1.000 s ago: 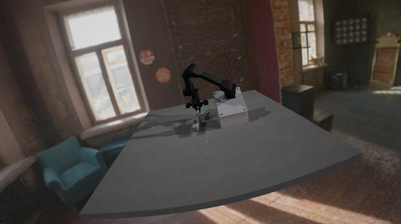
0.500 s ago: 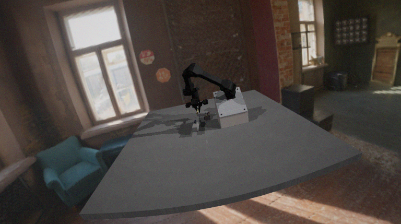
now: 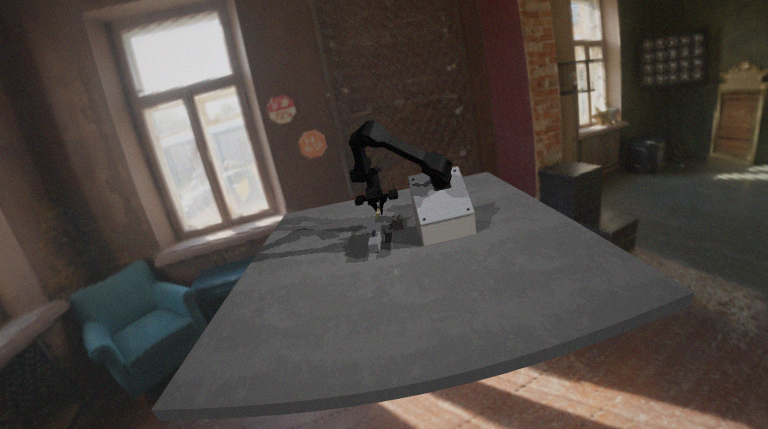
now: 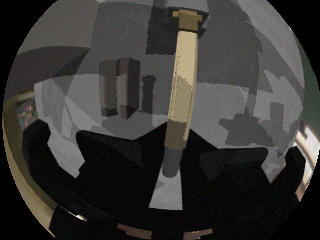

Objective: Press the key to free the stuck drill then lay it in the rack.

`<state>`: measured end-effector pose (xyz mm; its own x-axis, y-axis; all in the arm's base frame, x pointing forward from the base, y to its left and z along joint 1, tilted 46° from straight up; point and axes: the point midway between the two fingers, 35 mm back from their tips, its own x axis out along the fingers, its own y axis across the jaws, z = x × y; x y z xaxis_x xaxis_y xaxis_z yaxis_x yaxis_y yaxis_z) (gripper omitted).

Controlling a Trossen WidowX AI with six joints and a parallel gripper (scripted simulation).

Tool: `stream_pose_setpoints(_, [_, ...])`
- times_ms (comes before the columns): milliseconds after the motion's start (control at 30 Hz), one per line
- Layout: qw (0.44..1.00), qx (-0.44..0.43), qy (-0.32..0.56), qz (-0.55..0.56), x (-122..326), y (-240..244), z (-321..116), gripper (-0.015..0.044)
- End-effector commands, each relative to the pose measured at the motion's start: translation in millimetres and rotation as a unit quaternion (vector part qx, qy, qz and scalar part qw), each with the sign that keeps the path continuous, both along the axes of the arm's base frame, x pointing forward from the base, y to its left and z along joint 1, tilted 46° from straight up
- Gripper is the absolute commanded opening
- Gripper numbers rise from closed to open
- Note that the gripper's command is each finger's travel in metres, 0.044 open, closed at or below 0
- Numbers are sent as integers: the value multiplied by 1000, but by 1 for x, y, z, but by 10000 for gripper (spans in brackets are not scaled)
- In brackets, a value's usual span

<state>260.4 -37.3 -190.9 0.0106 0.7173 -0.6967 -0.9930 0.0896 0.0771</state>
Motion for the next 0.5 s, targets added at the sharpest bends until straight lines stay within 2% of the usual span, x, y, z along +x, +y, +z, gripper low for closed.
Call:
stream_pose_setpoints(0, [1000,-1,-2,-1,1,-3,1,0])
stream_pose_setpoints(467, [1000,-1,-1,-1,0,-6,2,0])
